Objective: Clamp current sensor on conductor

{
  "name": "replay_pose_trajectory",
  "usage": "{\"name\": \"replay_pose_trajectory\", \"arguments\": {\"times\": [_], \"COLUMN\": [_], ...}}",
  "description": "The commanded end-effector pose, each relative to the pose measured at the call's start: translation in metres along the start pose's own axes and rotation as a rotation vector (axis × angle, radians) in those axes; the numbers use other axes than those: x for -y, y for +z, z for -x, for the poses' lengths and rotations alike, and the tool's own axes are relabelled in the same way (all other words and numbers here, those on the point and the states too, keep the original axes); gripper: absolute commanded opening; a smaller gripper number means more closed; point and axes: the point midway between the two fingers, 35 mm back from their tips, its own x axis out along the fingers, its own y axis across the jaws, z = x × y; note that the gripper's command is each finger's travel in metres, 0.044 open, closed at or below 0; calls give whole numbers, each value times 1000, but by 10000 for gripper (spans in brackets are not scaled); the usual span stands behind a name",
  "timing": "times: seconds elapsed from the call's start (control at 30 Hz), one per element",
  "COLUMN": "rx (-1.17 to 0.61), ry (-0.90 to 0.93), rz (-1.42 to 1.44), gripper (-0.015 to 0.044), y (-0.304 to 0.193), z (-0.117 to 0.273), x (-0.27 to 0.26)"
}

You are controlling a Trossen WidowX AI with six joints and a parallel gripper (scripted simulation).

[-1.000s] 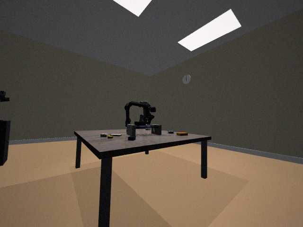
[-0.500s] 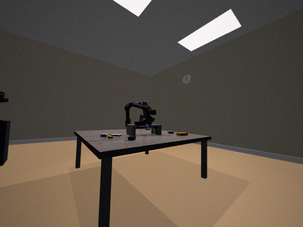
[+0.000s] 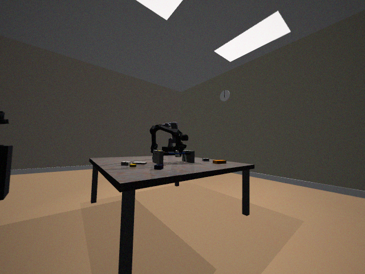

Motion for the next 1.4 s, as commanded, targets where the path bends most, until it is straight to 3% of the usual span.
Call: {"name": "replay_pose_trajectory", "arguments": {"times": [0.0, 1.17, 1.37], "rx": [-8, 0, -1], "ry": [5, 0, -85], "rz": [10, 0, 7], "gripper": [440, 213, 56], "y": [-1, 0, 1], "z": [-5, -1, 2], "x": [-3, 0, 0]}}
